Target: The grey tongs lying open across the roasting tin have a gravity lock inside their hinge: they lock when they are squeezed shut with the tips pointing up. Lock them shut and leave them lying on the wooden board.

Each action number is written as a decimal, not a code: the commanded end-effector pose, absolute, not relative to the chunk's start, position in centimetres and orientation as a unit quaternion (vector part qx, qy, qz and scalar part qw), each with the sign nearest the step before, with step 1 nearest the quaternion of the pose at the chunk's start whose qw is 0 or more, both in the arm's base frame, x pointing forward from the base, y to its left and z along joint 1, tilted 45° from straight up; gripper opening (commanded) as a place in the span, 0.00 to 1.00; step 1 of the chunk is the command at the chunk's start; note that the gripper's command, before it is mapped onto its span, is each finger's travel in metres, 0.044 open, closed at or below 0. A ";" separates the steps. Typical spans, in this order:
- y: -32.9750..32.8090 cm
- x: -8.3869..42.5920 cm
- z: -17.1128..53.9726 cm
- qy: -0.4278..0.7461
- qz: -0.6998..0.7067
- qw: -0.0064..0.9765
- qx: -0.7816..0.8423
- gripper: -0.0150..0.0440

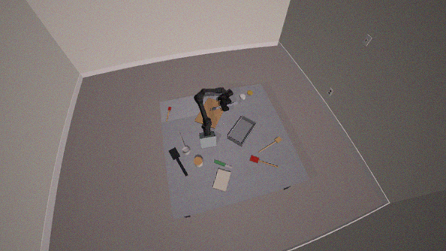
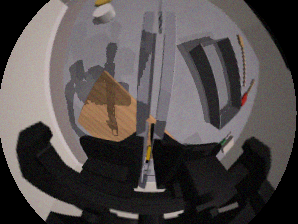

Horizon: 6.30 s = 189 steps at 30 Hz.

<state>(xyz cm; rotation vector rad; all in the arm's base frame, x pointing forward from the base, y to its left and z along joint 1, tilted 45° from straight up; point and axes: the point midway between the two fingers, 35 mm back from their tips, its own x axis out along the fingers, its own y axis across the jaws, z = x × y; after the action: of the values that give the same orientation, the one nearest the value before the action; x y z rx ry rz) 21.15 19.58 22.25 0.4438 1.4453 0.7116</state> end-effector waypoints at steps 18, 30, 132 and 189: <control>22.4 12.1 26.3 0.551 0.447 0.702 0.063 0.00; 22.5 9.1 27.5 0.513 0.493 0.702 0.030 0.00; 20.3 7.2 27.1 0.139 0.421 0.861 0.248 0.00; 22.5 9.1 27.5 0.513 0.493 0.702 0.030 0.00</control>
<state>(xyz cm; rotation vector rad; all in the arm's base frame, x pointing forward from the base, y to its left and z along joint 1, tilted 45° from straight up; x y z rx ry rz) 9.13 22.53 26.92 0.0484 1.1207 1.0815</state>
